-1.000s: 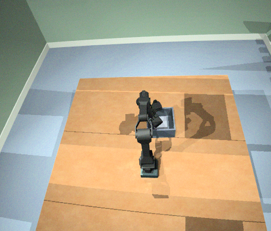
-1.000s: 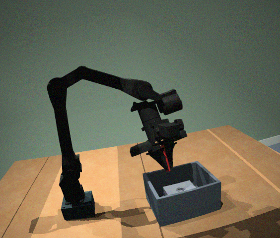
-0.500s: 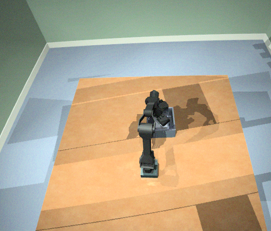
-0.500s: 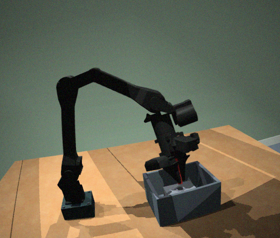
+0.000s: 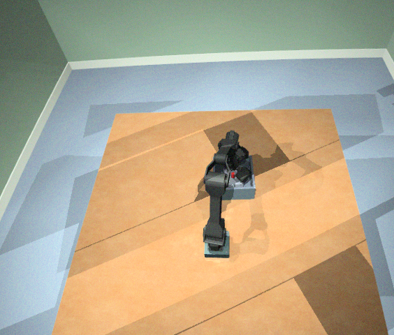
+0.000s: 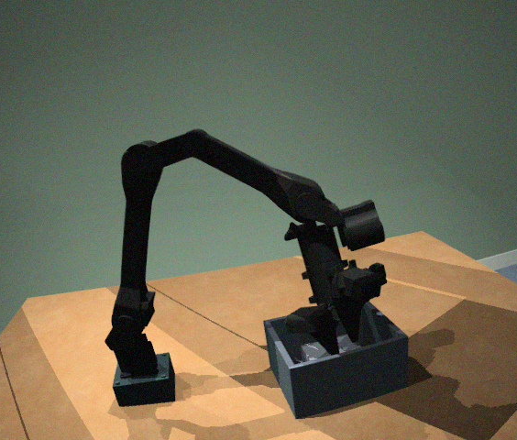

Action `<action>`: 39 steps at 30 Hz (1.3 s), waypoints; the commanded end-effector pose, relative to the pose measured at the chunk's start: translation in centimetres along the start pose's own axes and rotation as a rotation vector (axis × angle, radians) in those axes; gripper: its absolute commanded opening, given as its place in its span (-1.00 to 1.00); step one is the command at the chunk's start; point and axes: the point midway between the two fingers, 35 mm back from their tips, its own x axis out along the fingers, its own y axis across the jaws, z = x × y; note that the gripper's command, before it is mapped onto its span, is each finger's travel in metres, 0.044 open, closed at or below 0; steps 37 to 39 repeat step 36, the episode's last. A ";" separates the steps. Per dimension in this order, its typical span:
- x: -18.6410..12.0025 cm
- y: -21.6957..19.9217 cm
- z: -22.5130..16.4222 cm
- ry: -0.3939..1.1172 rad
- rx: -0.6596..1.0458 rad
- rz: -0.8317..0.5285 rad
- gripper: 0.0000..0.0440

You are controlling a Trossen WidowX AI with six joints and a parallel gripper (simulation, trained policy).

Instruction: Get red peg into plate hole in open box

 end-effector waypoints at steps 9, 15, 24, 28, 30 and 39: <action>-2.1 3.2 3.8 0.037 -0.028 0.105 1.00; -3.7 5.3 5.4 0.027 -0.038 0.174 1.00; -4.5 6.4 6.1 0.014 -0.044 0.208 1.00; -4.5 6.4 6.1 0.014 -0.044 0.209 1.00; -4.5 6.4 6.2 0.013 -0.045 0.210 1.00; -4.5 6.5 6.2 0.013 -0.045 0.210 1.00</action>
